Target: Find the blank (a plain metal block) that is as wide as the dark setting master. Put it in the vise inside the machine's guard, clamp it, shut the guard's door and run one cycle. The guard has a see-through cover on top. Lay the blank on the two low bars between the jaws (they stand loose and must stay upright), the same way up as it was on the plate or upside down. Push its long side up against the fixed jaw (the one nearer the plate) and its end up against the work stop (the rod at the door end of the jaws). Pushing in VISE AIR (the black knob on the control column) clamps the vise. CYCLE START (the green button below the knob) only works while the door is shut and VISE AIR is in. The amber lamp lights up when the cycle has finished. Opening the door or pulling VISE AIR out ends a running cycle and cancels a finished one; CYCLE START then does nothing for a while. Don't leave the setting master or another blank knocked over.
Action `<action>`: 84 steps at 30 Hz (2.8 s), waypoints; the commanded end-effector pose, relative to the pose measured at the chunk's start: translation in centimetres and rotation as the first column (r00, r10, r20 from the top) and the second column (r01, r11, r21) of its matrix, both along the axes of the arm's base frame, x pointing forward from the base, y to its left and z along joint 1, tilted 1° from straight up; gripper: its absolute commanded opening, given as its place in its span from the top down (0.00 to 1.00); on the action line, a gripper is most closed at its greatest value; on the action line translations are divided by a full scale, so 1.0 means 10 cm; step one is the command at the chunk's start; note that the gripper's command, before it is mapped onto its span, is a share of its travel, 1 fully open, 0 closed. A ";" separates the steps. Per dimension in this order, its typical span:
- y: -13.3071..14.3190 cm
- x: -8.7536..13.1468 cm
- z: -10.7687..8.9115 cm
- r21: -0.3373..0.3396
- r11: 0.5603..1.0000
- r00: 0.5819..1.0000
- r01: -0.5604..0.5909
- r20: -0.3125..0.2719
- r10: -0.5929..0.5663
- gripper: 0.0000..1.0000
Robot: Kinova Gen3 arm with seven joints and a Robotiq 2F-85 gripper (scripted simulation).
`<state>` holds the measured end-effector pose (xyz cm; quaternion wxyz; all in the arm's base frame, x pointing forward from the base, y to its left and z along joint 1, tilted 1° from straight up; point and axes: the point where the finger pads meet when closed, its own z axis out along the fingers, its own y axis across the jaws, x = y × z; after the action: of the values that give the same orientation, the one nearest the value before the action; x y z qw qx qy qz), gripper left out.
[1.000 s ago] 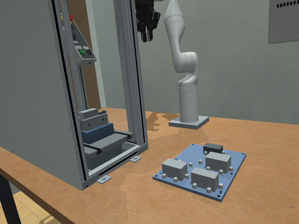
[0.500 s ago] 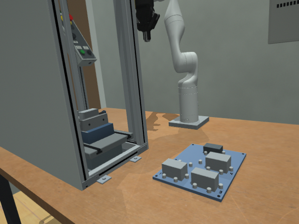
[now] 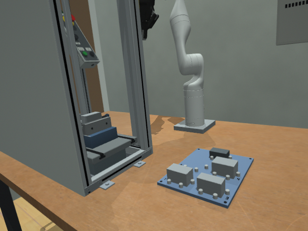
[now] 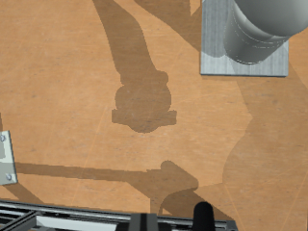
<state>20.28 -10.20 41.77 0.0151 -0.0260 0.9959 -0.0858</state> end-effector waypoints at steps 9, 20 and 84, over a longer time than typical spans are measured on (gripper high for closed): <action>-0.11 0.01 0.03 -0.051 0.999 1.000 -0.011 0.008 0.011 0.90; -0.57 0.08 0.22 -0.273 0.961 0.998 -0.044 0.030 0.054 0.90; -1.84 0.29 0.48 -0.767 0.636 0.983 -0.086 0.037 0.178 0.90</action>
<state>22.82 -27.64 47.05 0.0629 -0.0982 0.8604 -0.4961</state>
